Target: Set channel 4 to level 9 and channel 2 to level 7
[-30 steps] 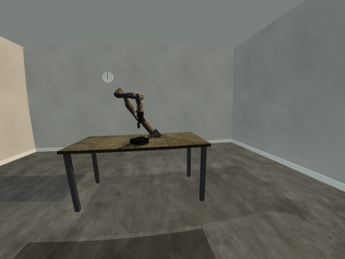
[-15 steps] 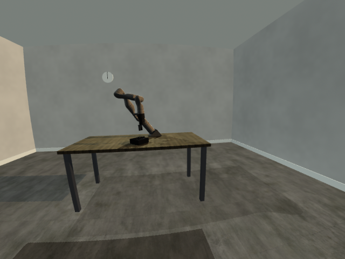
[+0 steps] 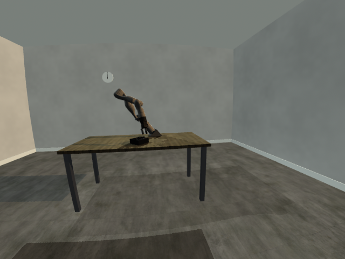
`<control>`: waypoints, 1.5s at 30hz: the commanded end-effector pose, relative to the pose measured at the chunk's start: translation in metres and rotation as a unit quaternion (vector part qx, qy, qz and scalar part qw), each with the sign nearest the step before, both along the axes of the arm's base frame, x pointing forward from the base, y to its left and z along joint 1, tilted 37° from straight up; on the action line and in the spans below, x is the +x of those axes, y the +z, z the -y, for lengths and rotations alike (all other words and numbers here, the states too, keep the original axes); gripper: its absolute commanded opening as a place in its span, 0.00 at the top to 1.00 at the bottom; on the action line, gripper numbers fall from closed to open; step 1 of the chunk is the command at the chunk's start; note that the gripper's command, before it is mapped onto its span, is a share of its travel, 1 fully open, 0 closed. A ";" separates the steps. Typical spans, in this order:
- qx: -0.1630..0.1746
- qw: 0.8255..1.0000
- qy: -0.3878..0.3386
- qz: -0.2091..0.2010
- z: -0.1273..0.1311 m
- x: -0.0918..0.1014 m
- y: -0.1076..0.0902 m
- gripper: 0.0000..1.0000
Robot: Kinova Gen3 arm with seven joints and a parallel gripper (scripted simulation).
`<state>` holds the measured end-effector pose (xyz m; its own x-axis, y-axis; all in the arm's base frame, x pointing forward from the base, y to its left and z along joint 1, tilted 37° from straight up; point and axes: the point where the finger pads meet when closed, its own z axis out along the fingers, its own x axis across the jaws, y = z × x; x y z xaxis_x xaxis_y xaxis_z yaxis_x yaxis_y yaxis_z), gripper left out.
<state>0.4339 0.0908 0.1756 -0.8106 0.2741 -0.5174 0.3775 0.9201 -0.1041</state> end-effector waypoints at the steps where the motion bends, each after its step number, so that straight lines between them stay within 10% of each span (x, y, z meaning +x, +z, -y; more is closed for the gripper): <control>1: 0.008 1.000 -0.006 0.004 0.000 0.001 -0.005 0.00; 45: 0.043 0.998 -0.028 0.019 -0.007 0.007 -0.014 0.00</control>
